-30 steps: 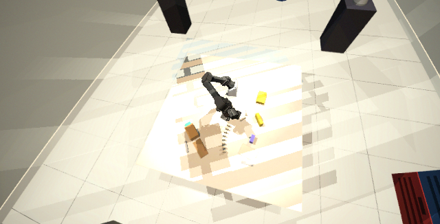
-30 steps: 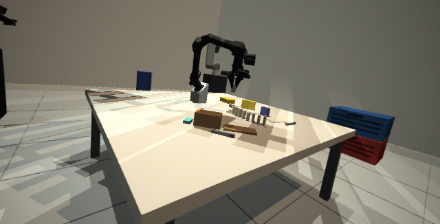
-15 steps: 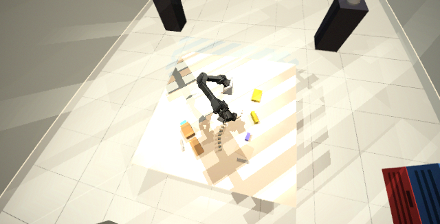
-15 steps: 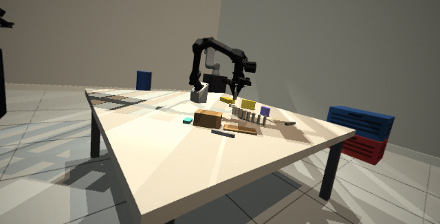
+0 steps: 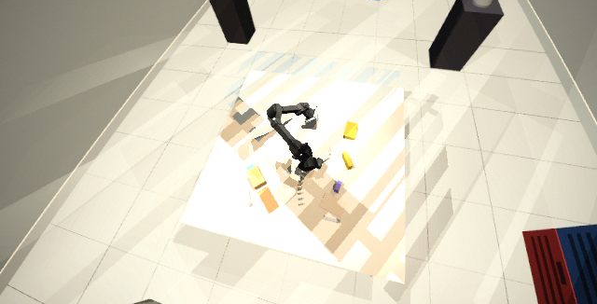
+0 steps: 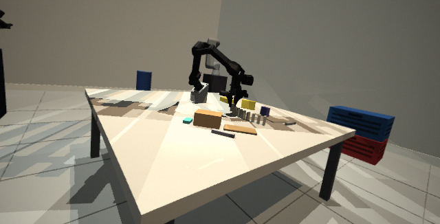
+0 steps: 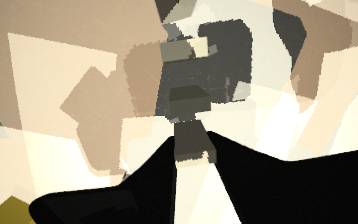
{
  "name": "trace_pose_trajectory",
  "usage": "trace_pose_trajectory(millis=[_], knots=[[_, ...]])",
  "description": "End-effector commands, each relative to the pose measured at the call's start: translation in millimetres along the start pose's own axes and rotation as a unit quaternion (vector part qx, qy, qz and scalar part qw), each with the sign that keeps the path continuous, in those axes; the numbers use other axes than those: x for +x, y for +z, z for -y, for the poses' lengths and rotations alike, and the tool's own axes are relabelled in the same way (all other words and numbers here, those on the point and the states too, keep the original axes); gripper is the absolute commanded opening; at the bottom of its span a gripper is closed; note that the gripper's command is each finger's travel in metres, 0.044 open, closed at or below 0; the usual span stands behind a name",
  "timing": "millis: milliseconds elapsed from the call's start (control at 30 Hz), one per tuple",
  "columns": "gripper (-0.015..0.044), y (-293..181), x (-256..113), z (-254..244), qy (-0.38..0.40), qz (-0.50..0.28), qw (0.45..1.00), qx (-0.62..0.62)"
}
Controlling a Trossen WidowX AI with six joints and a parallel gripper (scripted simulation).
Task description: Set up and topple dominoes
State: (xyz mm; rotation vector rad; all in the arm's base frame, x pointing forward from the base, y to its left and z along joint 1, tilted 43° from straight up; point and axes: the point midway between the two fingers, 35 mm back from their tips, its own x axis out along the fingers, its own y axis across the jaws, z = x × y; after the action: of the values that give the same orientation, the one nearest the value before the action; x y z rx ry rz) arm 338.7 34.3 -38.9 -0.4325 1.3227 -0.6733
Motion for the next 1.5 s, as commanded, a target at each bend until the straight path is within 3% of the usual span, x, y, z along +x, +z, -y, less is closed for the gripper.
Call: trace_pose_trajectory(millis=[0, 300, 733, 900, 1167, 1367, 1467], knots=[[0.0107, -2, 7, 1, -0.003, 0.000, 1.000, -0.003], [0.0107, -2, 7, 1, -0.003, 0.000, 1.000, -0.003], [0.0440, -2, 7, 1, -0.003, 0.000, 1.000, -0.003], [0.0440, 0, -6, -1, -0.001, 0.000, 1.000, -0.003], [0.0440, -1, -118, -2, 0.002, 0.000, 1.000, -0.003], [0.0440, -2, -124, -1, 0.001, -0.001, 1.000, -0.002], [0.0440, -12, -109, -19, 0.001, -0.003, 0.999, 0.040]])
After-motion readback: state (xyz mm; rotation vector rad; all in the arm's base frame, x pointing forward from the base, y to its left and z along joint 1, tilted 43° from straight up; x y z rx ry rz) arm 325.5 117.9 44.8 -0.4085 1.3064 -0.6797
